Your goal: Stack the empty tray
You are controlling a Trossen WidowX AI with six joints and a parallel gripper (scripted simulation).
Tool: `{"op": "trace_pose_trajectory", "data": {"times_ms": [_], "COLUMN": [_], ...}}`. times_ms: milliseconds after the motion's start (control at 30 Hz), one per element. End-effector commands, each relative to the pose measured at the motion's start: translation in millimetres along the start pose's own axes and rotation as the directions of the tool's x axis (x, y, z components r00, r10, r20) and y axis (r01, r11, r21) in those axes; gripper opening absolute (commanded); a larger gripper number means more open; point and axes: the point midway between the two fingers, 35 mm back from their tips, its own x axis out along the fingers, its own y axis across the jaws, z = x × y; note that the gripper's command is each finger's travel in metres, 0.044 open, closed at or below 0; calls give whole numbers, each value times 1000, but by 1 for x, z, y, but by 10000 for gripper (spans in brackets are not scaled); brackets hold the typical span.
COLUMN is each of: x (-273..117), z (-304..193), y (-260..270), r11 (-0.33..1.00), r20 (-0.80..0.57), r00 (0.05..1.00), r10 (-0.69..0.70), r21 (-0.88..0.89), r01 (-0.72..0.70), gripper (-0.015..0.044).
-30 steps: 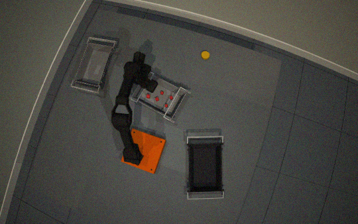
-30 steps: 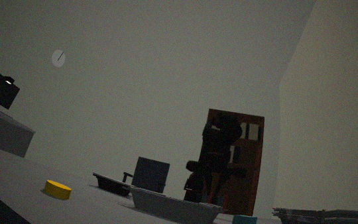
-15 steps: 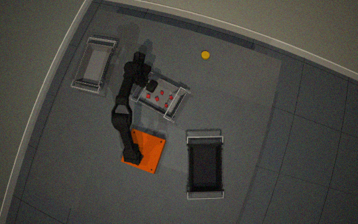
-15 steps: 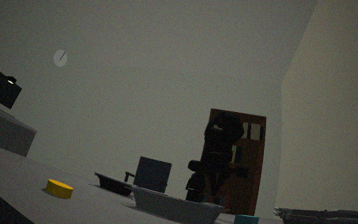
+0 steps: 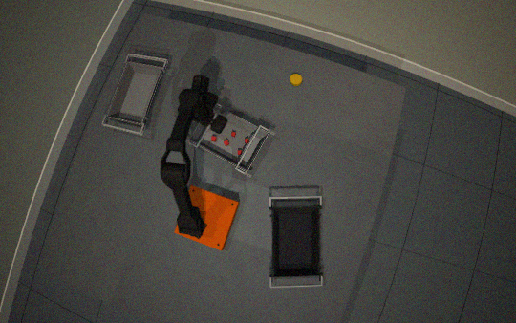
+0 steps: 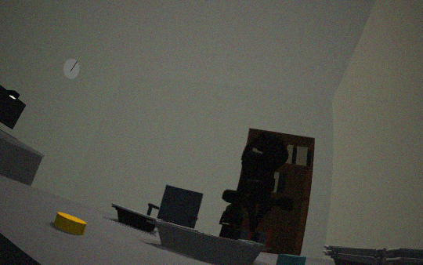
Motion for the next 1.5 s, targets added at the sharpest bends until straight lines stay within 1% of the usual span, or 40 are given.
{"op": "trace_pose_trajectory", "data": {"times_ms": [0,1133,1333,1467], "x": [0,0,0,-19], "z": [0,0,0,2], "y": [0,0,0,1], "r11": [1000,1000,1000,1000], "r20": [0,0,0,0], "r00": [1000,1000,1000,1000], "r10": [0,0,0,0], "r21": [0,0,0,0], "r01": [0,0,0,0], "gripper": [0,0,157,263]}}
